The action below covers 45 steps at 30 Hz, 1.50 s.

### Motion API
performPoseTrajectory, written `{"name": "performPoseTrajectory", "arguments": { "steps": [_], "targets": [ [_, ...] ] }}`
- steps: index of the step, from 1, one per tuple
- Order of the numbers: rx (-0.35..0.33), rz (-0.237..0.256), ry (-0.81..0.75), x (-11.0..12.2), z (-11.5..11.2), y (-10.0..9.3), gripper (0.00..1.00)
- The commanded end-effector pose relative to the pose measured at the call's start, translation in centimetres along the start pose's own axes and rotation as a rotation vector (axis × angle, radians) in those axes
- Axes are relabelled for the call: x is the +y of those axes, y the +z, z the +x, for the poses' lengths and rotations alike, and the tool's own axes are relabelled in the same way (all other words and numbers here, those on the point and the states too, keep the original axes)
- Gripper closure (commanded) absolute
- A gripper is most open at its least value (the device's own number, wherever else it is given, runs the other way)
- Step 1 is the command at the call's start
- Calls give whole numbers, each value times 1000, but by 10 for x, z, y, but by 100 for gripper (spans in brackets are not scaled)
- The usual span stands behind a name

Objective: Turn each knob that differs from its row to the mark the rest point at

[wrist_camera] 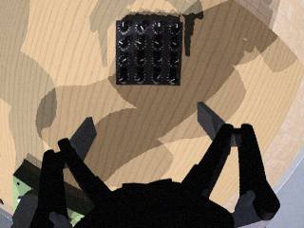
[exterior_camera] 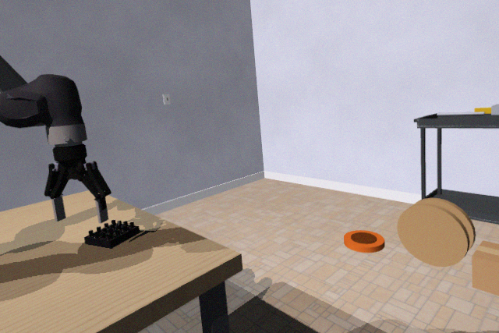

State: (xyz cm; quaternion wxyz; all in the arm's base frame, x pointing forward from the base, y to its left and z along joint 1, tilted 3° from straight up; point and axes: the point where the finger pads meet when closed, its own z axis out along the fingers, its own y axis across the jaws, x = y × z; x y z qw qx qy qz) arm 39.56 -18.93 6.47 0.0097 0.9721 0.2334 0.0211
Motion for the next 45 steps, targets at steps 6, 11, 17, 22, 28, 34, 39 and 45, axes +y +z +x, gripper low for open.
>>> {"name": "performPoseTrajectory", "arguments": {
  "steps": [6,11,17,22,28,34,39,45],
  "targets": [
    [0,-2,-3,1,-2,0,0],
    [0,-2,-3,1,-2,0,0],
    [0,-2,-2,1,-2,0,0],
    [-3,-3,67,3,1,-1,0],
    [-10,-5,233,8,9,-3,0],
    [-12,-7,317,10,13,-5,0],
    [-14,-8,382,11,17,-5,0],
    [-15,-10,466,13,22,-7,0]
  ]
}}
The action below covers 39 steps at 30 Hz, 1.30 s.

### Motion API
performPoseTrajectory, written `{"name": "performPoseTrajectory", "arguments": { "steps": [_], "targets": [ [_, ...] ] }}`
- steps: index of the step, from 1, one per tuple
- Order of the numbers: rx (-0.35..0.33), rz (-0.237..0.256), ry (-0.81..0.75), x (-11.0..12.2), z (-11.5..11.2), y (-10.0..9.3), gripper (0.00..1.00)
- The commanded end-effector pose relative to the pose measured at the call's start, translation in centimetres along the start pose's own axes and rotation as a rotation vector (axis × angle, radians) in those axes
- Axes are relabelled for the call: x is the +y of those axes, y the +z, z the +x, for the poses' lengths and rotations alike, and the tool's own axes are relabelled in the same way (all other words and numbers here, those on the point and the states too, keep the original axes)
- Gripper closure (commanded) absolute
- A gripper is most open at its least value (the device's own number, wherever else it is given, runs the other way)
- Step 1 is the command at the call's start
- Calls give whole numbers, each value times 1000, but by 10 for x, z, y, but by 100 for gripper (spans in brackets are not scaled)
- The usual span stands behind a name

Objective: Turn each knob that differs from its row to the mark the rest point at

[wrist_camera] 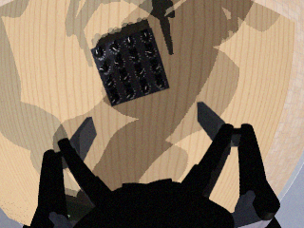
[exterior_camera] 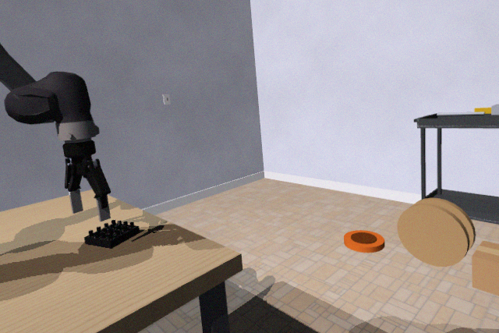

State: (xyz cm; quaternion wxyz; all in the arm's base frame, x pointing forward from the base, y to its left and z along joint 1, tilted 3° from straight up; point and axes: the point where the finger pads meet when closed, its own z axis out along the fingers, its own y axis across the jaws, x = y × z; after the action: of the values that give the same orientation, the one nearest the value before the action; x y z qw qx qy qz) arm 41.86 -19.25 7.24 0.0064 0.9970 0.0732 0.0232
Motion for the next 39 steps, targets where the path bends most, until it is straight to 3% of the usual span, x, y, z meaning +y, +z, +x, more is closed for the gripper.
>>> {"name": "performPoseTrajectory", "arguments": {
  "steps": [1,39],
  "targets": [
    [-15,-12,155,-1,3,0,0],
    [-13,-19,680,-7,38,-7,0]
  ]
}}
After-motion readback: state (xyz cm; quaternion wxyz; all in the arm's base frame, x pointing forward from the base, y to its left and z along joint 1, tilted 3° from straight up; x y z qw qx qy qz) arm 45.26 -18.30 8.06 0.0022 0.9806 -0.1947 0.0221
